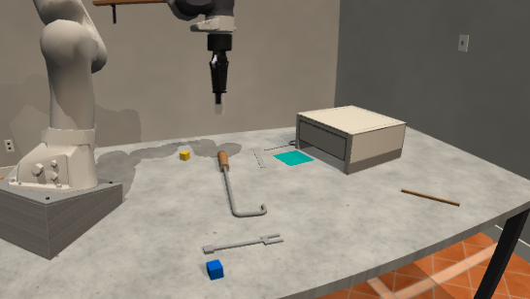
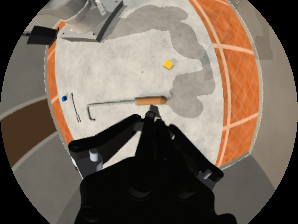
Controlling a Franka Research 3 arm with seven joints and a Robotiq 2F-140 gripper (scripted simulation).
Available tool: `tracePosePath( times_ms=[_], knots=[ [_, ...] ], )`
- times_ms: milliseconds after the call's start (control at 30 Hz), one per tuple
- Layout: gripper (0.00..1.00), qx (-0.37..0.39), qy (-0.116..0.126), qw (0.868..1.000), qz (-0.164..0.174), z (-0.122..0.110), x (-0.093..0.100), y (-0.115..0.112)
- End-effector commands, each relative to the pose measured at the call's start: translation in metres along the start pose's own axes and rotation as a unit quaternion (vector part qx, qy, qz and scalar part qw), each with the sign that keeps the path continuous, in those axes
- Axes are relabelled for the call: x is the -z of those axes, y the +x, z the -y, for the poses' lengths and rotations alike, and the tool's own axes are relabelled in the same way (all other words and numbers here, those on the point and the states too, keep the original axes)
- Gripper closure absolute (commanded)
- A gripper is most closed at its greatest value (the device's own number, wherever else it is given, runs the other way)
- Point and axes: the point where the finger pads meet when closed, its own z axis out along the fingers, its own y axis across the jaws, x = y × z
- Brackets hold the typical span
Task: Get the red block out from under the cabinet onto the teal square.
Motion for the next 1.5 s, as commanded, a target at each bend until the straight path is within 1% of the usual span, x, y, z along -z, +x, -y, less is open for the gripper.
tracePosePath(
  times_ms=[0,133,200,233,333,467,700,767,800,1033,1267,1333,1367,1467],
  knots=[
    [1.00,0.139,-0.005,0.990,0.006,0.0001,0.0016,-0.0047],
    [1.00,0.199,-0.002,0.980,0.010,0.0001,0.0016,-0.0047],
    [1.00,0.199,-0.002,0.980,0.010,0.0001,0.0016,-0.0047],
    [1.00,0.239,-0.001,0.971,0.014,0.0001,0.0016,-0.0047],
    [1.00,0.282,0.001,0.959,0.017,0.0001,0.0016,-0.0047],
    [1.00,0.338,0.002,0.941,0.020,0.0001,0.0016,-0.0047],
    [1.00,0.433,0.003,0.901,0.026,0.0001,0.0016,-0.0047],
    [1.00,0.433,0.003,0.901,0.026,0.0001,0.0016,-0.0047],
    [1.00,0.467,0.003,0.884,0.027,0.0001,0.0016,-0.0047],
    [1.00,0.551,0.000,0.834,0.029,0.0001,0.0016,-0.0047],
    [1.00,0.629,-0.005,0.777,0.031,0.0001,0.0016,-0.0047],
    [1.00,0.629,-0.005,0.777,0.031,0.0001,0.0016,-0.0047],
    [1.00,0.657,-0.007,0.753,0.032,0.0001,0.0016,-0.0047],
    [1.00,0.687,-0.011,0.726,0.032,0.0001,0.0016,-0.0047]
  ],
)
